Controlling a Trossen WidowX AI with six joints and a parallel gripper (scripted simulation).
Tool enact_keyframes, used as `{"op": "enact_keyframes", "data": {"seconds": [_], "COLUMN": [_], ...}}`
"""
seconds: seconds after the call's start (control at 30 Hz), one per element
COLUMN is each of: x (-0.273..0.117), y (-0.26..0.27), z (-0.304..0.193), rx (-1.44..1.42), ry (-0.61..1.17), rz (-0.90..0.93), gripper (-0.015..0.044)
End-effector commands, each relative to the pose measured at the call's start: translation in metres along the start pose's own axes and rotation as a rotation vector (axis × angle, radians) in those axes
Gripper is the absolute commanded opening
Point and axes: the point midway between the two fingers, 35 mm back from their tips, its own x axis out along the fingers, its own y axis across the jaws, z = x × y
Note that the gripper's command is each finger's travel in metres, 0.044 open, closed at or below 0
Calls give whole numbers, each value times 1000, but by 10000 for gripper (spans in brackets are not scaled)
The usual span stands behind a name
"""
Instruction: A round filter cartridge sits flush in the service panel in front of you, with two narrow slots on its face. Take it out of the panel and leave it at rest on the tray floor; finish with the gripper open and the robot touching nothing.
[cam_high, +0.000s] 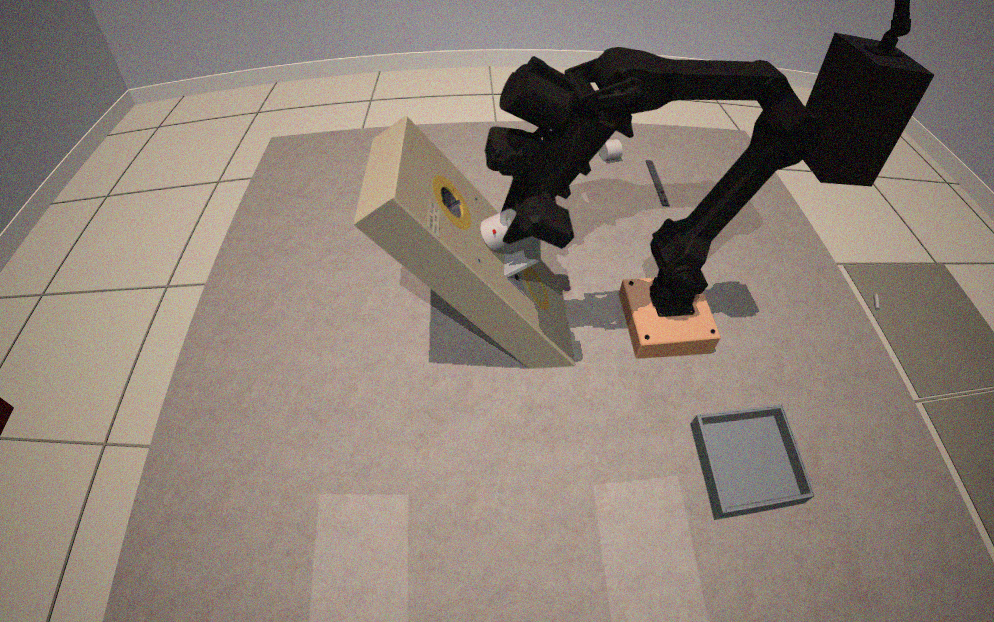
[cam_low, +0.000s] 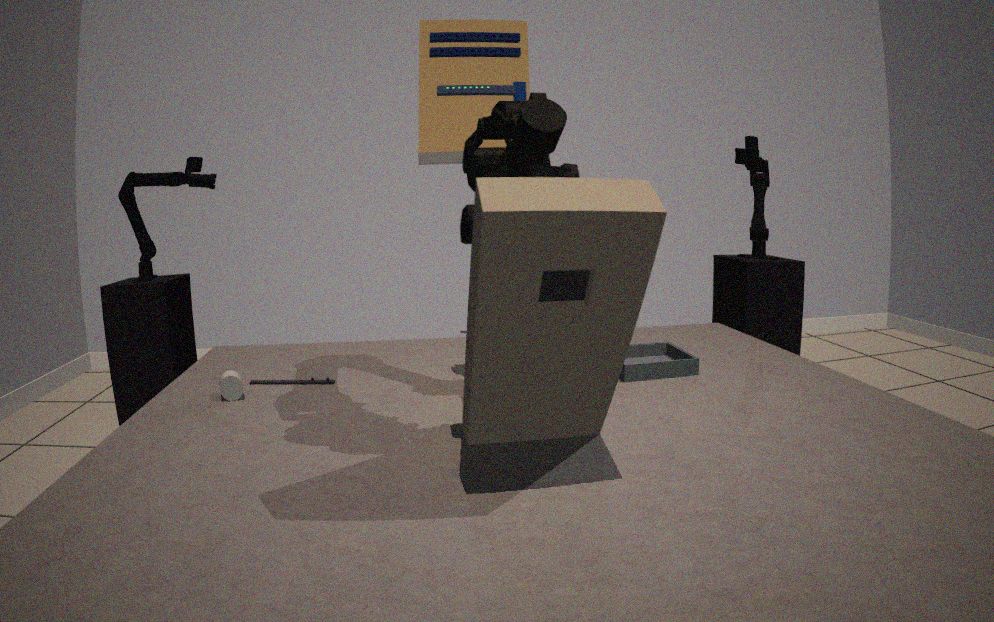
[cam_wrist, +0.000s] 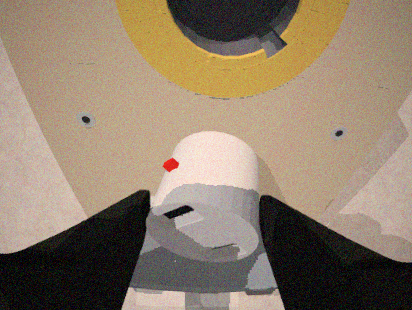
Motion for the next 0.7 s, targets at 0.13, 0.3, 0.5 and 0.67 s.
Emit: {"op": "enact_keyframes", "data": {"seconds": [0.13, 0.3, 0.5, 0.67], "x": [-32, -55, -83, -89], "y": [0, 0, 0, 1], "z": [10, 12, 11, 10], "rx": [-1, -1, -1, -1], "ry": [-5, -4, -2, 0], "rz": [1, 1, 1, 2], "gripper": [0, 0, 0, 0]}}
